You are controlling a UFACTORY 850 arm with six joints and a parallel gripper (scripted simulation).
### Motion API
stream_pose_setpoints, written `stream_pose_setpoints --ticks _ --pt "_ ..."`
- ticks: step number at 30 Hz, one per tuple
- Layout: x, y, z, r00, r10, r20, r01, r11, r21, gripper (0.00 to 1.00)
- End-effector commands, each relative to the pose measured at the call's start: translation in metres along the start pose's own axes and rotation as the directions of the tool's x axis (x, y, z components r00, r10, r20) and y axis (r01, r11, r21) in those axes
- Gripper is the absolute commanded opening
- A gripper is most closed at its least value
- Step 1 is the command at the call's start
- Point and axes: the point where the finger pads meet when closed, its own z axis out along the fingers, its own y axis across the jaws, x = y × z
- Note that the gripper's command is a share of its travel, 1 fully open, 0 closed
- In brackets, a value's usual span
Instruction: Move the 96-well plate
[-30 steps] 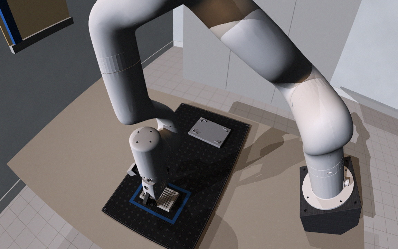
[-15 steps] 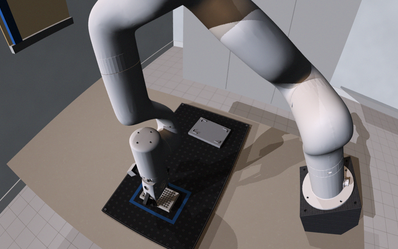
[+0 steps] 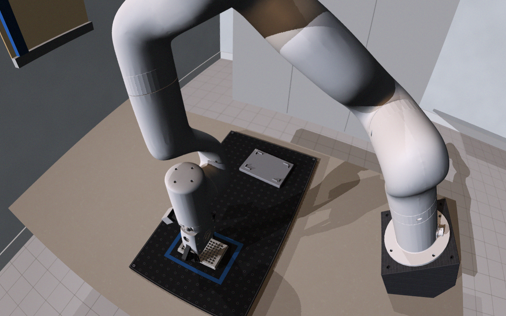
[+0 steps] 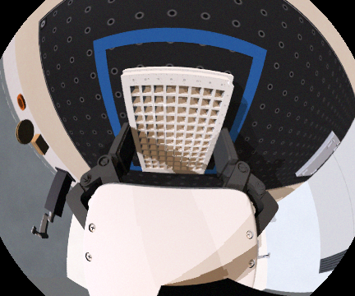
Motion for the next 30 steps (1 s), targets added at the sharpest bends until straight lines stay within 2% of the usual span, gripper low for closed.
stream_pose_setpoints --ticks 1,30 --pt "0.0006 -0.0002 0.0002 1.0 0.0 -0.001 0.0 1.0 0.001 0.0" --pt "0.0006 -0.0002 0.0044 1.0 0.0 -0.001 0.0 1.0 0.001 0.0"
